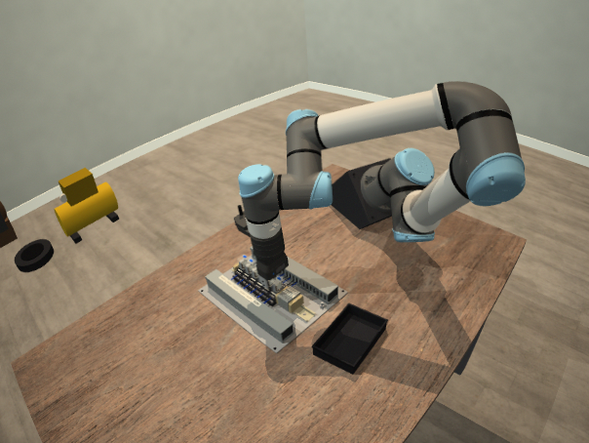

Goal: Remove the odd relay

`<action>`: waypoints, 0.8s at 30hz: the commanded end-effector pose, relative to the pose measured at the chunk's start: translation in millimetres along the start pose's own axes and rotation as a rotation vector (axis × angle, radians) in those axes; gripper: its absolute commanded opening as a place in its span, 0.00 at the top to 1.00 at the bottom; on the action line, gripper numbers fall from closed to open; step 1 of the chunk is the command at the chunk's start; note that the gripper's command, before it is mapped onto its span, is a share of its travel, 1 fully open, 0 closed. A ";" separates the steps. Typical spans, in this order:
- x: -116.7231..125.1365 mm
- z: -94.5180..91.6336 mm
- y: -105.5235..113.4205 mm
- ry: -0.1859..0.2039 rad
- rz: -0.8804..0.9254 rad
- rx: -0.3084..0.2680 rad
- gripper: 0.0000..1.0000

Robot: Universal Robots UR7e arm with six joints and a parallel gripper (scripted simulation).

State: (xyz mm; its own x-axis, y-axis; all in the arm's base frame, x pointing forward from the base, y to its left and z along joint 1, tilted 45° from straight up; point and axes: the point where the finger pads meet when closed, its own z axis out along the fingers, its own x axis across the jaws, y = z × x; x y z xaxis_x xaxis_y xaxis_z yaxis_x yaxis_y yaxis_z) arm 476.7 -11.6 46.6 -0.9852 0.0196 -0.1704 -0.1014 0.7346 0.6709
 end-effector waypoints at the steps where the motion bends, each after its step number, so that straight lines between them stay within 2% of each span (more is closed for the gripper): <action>1: -0.5 -0.5 -0.2 0.012 0.000 0.001 1.00; 24: -1.4 -0.7 -0.2 0.043 0.000 0.001 1.00</action>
State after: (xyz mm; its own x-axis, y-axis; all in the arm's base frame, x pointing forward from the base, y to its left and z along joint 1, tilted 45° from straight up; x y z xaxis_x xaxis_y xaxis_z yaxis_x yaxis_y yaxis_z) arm 477.8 -11.8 47.0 -0.9899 -0.0072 -0.1419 -0.1015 0.7347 0.6707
